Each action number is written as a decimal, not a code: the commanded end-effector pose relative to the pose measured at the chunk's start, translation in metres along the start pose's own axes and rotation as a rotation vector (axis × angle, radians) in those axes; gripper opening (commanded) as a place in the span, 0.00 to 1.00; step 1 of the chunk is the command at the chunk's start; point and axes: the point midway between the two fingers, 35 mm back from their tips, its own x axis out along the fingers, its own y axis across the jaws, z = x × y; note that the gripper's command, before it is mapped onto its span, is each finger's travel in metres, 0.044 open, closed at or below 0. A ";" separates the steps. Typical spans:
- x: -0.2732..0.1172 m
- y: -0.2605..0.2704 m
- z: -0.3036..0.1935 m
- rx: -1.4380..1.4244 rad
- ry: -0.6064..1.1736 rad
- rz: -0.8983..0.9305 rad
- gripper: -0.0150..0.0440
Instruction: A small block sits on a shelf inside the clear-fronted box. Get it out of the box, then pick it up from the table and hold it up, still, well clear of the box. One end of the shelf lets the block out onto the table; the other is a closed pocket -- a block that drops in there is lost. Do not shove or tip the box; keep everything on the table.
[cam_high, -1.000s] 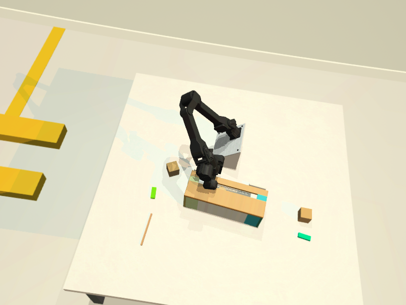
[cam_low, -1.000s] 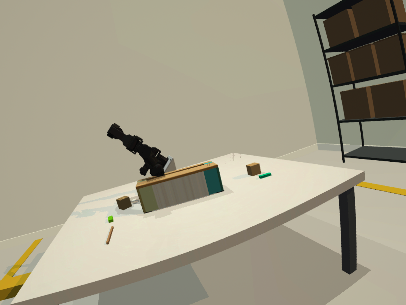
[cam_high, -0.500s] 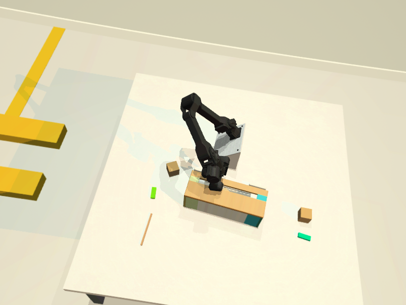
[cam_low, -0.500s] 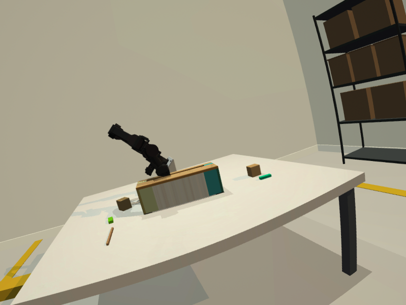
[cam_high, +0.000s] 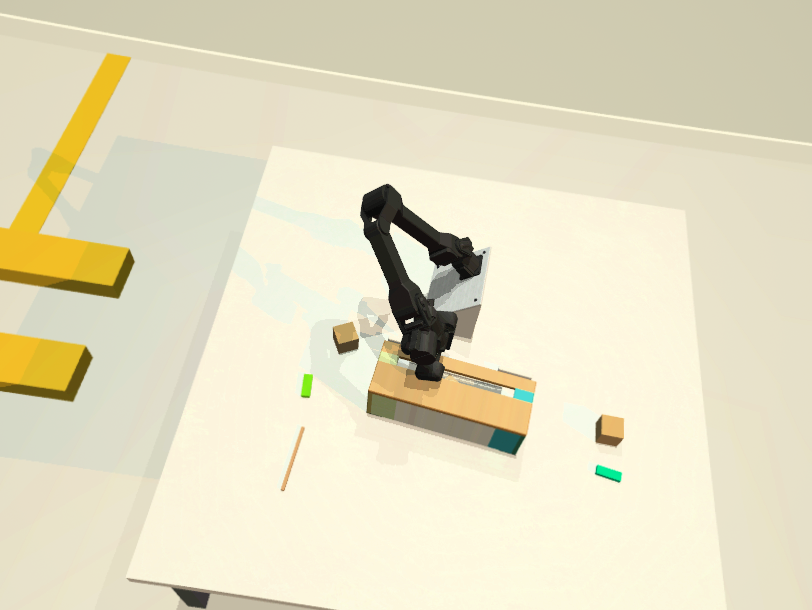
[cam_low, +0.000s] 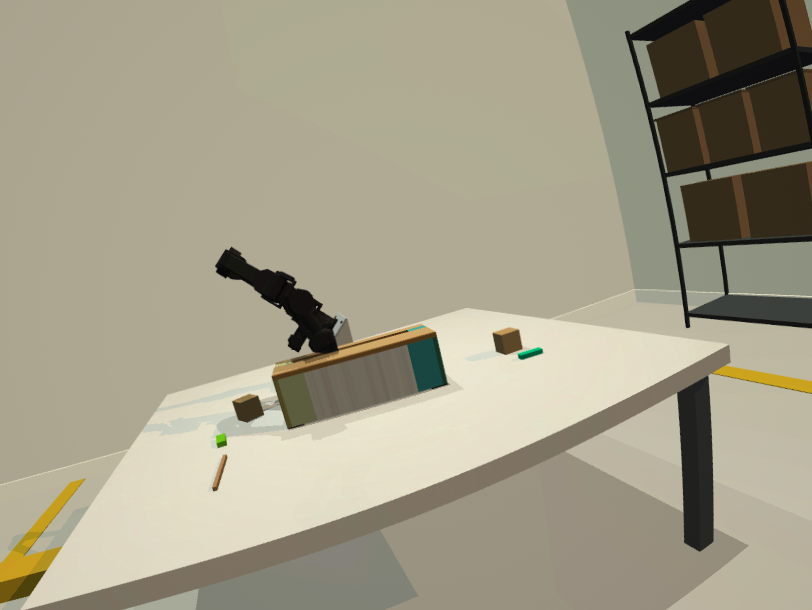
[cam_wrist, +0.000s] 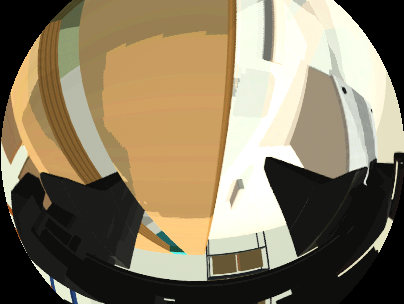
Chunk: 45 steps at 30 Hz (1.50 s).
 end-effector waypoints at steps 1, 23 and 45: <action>0.001 0.000 -0.005 0.001 0.002 0.001 0.93; 0.009 0.000 -0.026 0.001 0.003 0.001 0.93; 0.008 0.000 -0.025 0.001 0.003 0.001 0.93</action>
